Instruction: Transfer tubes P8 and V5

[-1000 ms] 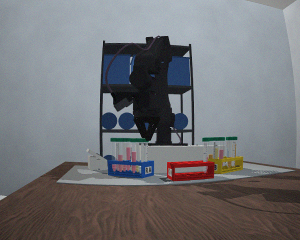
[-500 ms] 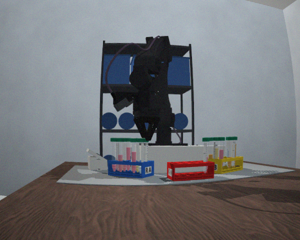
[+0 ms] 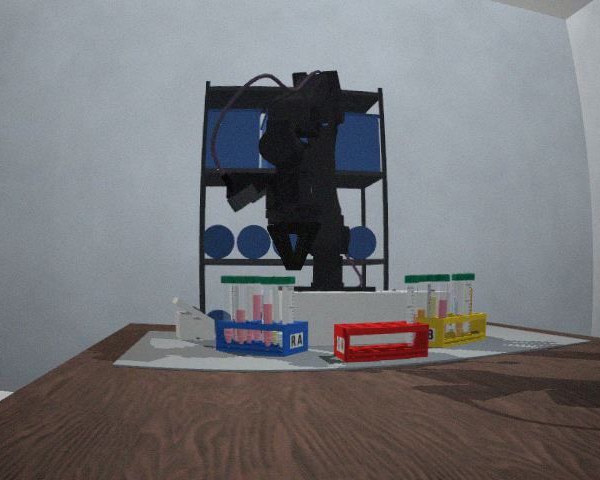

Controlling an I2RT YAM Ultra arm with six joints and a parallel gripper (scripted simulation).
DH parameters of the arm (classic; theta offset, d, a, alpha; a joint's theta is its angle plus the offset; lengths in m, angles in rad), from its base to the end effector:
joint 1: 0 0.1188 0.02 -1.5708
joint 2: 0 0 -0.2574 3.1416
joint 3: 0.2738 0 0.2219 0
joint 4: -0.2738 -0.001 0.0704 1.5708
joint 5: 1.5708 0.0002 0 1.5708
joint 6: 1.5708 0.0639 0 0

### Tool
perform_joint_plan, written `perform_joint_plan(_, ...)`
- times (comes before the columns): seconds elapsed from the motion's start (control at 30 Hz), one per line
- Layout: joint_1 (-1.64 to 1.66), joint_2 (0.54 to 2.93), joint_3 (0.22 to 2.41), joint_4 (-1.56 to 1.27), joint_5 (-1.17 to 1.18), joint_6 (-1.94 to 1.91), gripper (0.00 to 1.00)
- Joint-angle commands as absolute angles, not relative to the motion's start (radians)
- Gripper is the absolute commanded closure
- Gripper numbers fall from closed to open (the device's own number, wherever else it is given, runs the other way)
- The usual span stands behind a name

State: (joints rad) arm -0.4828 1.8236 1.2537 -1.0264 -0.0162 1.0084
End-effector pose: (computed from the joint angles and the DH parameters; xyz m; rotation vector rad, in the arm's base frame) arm 0.2605 -0.1342 0.1690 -2.1120 -2.2866 -0.0140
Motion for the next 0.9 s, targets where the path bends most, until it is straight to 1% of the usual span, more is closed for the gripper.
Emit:
perform_joint_plan(0.0, -0.478, 1.770, 1.305, -1.088, -0.004, 1.014, 0.70)
perform_joint_plan(0.53, -0.491, 1.738, 1.418, -1.233, -0.003, 1.004, 0.70)
perform_joint_plan(0.87, -0.489, 1.743, 1.432, -1.244, -0.003, 1.003, 0.70)
